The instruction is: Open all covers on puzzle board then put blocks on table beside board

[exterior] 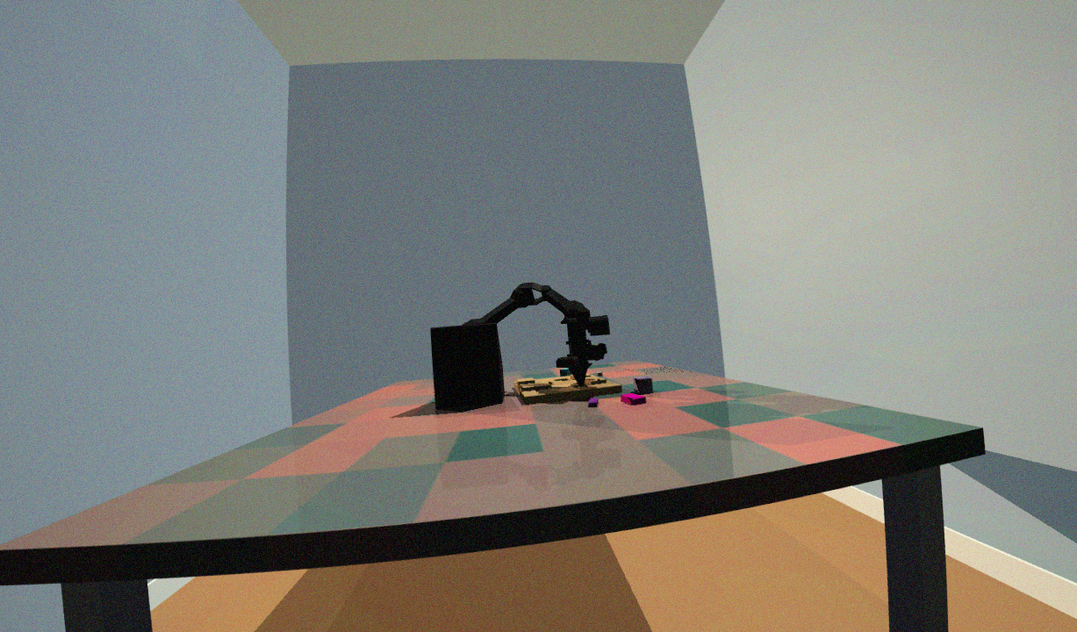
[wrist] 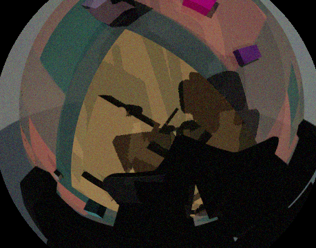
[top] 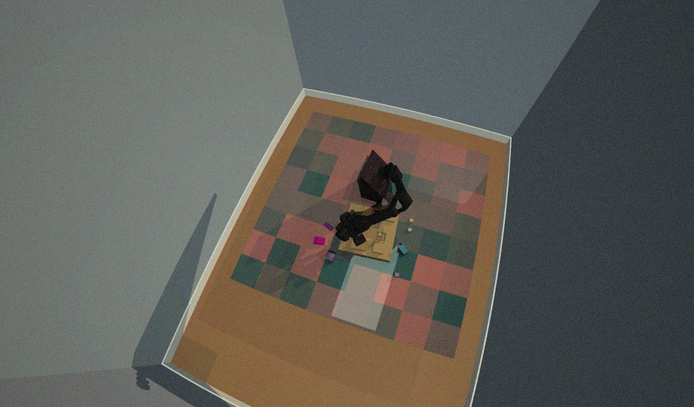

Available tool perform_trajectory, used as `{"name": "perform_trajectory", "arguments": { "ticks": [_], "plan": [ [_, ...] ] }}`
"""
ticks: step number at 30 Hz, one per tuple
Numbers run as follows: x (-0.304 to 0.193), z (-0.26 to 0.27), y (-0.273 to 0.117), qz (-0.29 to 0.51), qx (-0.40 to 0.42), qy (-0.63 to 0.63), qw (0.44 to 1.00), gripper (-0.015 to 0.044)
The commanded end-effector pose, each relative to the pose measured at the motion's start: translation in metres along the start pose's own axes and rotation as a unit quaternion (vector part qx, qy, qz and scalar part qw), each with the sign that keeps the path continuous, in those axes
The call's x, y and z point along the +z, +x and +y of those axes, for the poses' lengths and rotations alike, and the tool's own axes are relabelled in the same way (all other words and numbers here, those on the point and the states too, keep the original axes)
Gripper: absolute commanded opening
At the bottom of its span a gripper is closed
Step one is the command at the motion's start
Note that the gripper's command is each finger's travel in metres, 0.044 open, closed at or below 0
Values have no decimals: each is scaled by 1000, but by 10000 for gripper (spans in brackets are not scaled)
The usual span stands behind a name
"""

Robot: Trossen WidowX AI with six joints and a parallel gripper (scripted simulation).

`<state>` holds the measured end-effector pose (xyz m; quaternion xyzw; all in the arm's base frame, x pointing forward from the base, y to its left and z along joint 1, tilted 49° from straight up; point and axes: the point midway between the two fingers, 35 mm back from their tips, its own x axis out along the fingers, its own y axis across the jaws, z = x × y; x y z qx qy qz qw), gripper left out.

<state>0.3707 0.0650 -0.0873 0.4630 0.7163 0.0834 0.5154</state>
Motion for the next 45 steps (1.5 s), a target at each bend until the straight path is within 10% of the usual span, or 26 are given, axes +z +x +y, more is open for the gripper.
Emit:
{"name": "perform_trajectory", "arguments": {
  "ticks": [1,16,22,45],
  "plan": [
    [-2,1,2,3,0,1,1000,0],
    [0,-2,-13,2,0,2,1000,0],
    [0,-2,-35,3,-1,4,1000,144],
    [-1,-1,-29,2,0,2,1000,144]
  ]
}}
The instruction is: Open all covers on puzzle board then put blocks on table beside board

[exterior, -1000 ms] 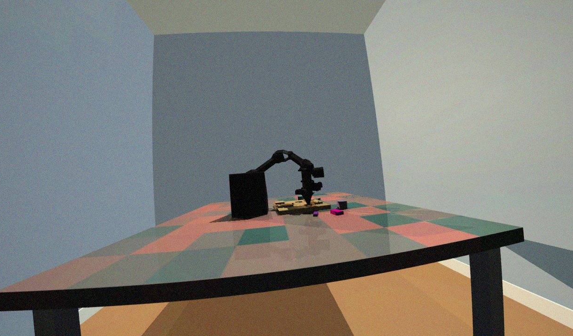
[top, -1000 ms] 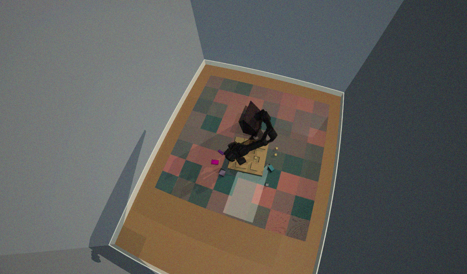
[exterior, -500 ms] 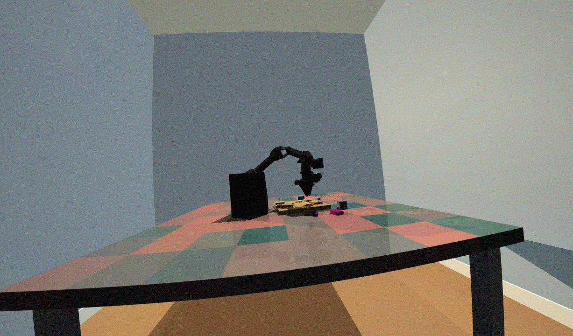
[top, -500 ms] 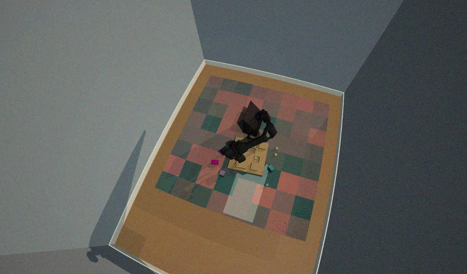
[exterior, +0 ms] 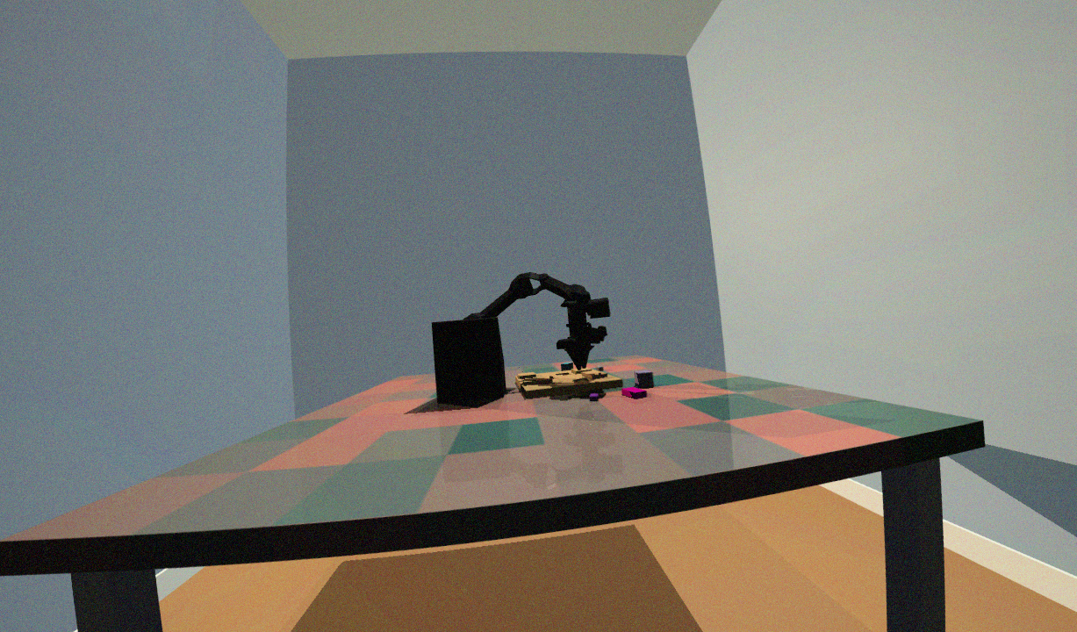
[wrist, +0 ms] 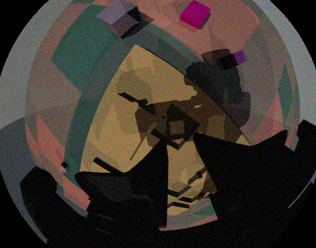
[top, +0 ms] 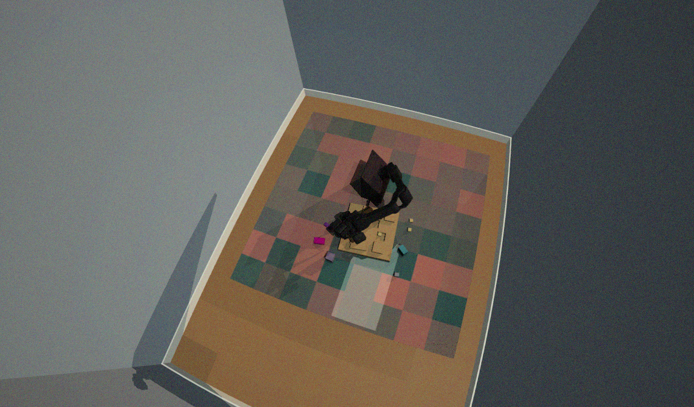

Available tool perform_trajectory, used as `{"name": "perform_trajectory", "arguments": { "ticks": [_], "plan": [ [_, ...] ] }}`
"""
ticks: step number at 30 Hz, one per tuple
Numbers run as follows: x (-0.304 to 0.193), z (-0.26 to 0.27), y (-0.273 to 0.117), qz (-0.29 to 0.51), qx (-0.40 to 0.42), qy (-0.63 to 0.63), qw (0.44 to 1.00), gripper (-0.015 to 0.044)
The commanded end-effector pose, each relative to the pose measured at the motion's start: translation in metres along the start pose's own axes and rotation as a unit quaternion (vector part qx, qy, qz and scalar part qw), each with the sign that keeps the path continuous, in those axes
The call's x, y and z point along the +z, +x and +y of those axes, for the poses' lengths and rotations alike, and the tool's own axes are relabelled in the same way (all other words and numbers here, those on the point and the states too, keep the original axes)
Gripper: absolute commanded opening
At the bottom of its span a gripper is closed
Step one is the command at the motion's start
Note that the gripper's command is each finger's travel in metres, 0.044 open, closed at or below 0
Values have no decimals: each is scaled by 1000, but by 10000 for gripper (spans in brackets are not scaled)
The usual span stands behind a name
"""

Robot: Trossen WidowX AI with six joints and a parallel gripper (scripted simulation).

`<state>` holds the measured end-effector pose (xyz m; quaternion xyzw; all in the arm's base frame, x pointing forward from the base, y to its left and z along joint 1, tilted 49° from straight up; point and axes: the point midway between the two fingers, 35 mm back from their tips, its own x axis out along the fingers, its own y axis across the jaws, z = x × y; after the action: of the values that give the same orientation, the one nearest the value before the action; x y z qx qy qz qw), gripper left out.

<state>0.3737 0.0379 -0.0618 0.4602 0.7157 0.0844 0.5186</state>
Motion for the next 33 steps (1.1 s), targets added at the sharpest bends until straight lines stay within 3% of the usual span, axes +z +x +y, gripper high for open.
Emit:
{"name": "perform_trajectory", "arguments": {
  "ticks": [1,33],
  "plan": [
    [-2,-2,9,4,1,6,1000,144],
    [-1,-2,12,4,1,6,1000,144]
  ]
}}
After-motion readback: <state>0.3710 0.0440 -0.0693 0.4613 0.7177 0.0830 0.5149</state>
